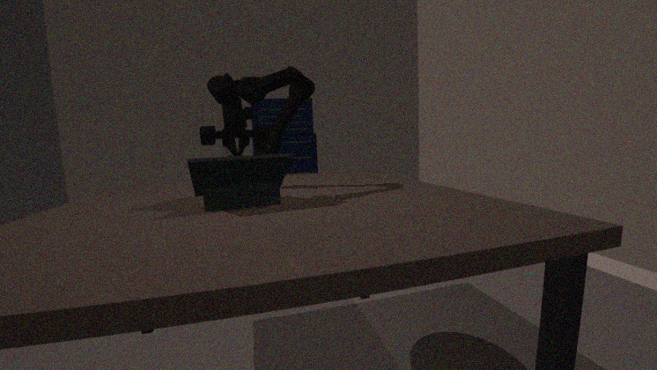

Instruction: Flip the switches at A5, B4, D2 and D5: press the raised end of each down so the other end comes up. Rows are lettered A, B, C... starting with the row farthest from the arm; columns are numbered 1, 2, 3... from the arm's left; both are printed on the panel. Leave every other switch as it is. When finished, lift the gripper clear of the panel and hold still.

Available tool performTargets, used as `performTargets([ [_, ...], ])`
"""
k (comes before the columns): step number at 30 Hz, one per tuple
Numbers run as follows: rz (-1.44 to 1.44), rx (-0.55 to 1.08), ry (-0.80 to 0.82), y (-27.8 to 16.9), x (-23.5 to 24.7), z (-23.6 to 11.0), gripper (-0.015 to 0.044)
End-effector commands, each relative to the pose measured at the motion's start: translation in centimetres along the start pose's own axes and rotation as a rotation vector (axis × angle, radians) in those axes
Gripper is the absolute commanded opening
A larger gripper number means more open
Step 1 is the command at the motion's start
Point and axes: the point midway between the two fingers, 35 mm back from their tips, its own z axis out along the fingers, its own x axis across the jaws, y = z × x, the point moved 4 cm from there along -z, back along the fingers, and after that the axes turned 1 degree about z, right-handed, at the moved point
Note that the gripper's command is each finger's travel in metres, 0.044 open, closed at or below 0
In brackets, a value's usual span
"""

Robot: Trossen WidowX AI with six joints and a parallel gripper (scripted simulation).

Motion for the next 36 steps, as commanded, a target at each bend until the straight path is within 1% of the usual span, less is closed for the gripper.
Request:
performTargets([
  [1, 0.007, 0.004, 0.0, -0.13, 0.0, 0.11, 0.0],
  [36, 0.007, 0.004, 0.001, -0.14, 0.01, 0.49, 0.0],
])
